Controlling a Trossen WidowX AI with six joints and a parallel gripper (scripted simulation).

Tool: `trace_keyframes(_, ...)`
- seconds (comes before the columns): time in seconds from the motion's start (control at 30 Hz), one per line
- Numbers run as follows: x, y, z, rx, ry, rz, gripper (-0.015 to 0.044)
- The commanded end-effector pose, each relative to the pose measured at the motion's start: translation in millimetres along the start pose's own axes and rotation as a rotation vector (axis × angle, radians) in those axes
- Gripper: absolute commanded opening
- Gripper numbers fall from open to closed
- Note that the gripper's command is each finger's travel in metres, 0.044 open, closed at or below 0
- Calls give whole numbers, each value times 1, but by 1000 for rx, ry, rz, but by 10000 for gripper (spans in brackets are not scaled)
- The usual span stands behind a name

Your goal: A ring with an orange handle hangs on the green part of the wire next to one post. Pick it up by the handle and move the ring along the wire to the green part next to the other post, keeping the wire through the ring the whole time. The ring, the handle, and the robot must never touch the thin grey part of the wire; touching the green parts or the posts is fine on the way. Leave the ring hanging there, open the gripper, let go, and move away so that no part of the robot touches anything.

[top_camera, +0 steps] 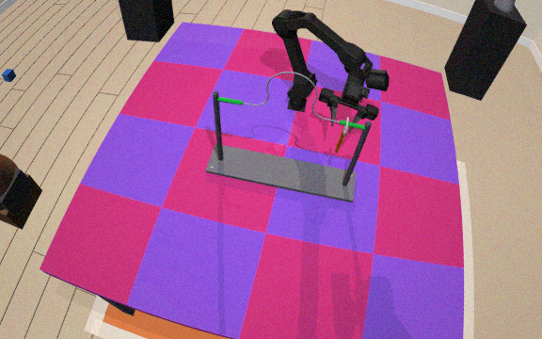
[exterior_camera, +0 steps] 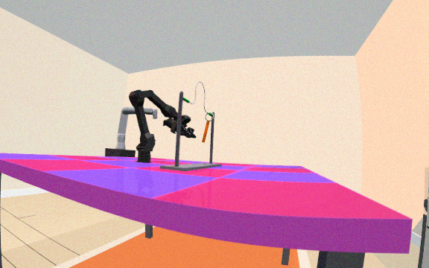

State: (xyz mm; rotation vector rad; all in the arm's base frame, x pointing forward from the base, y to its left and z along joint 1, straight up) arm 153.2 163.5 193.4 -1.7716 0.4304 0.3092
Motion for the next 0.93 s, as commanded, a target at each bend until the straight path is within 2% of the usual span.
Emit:
trace_keyframes(0.0, -28, -5, 0, 6, -4, -18, 344)
trace_keyframes(0.13, -34, -6, -1, 5, -4, -25, 440)
trace_keyframes(0.9, -34, -6, -1, 5, -4, -25, 440)
Point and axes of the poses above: the point midway between the two fingers, 35 mm back from their tips, its own x axis out along the fingers, its own z axis across the jaws, y = z × x, the point moved 4 cm from there along -x, back along the fingers, and after that the axes turned 12 degrees about -x, right-handed, at the moved point
